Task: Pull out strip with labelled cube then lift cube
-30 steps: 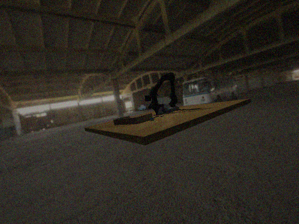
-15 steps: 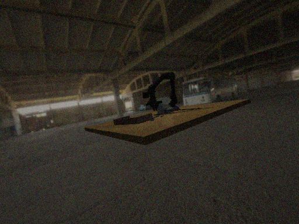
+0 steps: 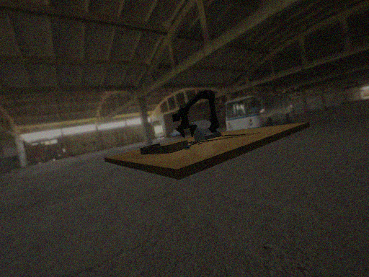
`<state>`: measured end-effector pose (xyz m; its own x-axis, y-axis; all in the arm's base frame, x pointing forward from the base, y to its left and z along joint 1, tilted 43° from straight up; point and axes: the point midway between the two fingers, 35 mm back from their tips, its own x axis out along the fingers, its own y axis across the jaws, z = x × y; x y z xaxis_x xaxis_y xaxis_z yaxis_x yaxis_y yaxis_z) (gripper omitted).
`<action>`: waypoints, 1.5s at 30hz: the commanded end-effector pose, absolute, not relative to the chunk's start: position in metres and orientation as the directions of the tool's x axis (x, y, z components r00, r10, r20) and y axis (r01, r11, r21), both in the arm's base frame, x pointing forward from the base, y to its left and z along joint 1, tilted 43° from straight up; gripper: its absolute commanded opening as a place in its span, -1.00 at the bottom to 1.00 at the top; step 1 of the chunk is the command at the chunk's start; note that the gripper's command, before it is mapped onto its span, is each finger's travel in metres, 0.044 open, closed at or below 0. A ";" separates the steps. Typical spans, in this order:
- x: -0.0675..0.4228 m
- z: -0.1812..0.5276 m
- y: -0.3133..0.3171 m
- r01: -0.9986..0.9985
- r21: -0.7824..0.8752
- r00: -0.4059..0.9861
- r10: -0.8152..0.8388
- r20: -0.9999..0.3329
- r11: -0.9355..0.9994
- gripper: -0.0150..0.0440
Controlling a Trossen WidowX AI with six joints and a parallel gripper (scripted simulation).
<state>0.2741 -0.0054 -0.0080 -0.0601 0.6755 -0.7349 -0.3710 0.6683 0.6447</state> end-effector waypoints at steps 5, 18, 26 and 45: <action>0.301 -0.001 0.000 -0.370 0.647 -0.057 0.679 -0.732 0.666 1.00; 0.341 0.008 0.006 -0.371 0.647 -0.055 0.680 -0.731 0.666 1.00; 0.366 0.015 0.010 -0.372 0.647 -0.054 0.680 -0.731 0.666 1.00; 0.420 0.031 0.022 -0.374 0.646 -0.052 0.681 -0.731 0.665 1.00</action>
<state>0.4113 0.0189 0.0279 -0.0534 0.6767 -0.7343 -0.3771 0.6673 0.6423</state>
